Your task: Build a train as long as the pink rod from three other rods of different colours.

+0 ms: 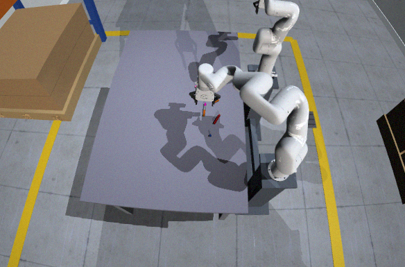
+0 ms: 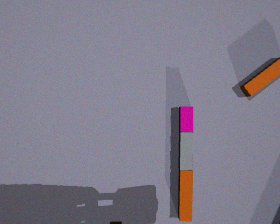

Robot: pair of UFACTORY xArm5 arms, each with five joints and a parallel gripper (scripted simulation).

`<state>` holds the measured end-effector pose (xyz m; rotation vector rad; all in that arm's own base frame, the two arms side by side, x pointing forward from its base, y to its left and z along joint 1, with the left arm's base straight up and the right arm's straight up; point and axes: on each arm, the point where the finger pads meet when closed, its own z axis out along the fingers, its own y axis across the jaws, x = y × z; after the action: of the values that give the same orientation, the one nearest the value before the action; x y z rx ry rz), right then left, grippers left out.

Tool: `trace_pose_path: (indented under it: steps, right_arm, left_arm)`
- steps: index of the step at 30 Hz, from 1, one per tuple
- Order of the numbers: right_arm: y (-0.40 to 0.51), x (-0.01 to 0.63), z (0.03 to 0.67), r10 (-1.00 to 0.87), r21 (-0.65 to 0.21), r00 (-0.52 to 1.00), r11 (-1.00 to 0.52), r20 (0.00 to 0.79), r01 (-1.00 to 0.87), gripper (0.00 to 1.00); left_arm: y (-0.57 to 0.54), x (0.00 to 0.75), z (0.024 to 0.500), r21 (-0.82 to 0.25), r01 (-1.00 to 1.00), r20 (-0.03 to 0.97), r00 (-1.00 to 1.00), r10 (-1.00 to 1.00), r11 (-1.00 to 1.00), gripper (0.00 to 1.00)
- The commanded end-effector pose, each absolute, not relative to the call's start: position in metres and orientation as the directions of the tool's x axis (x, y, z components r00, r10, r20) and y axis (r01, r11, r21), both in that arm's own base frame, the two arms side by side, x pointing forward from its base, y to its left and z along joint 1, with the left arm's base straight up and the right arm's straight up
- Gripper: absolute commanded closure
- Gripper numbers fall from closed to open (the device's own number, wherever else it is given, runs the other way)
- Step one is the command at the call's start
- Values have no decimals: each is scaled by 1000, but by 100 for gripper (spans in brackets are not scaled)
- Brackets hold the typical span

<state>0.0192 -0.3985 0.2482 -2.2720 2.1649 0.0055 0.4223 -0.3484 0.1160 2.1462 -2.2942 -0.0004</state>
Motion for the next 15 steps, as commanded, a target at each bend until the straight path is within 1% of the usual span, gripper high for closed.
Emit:
trace_pose_path:
  steps: [1, 9, 15]
  right_arm:
    - [-400, 19, 250, -999, 0, 48, -48, 0, -999, 0]
    - [-400, 19, 250, -999, 0, 48, -48, 0, -999, 0]
    - [-400, 19, 250, -999, 0, 48, -48, 0, -999, 0]
  left_arm:
    - [-349, 424, 118, -5, -998, 3, -67, -998, 67, 0]
    - [-349, 424, 122, -5, -998, 3, -67, -998, 67, 0]
    - [-349, 423, 141, -5, -998, 3, -67, -998, 67, 0]
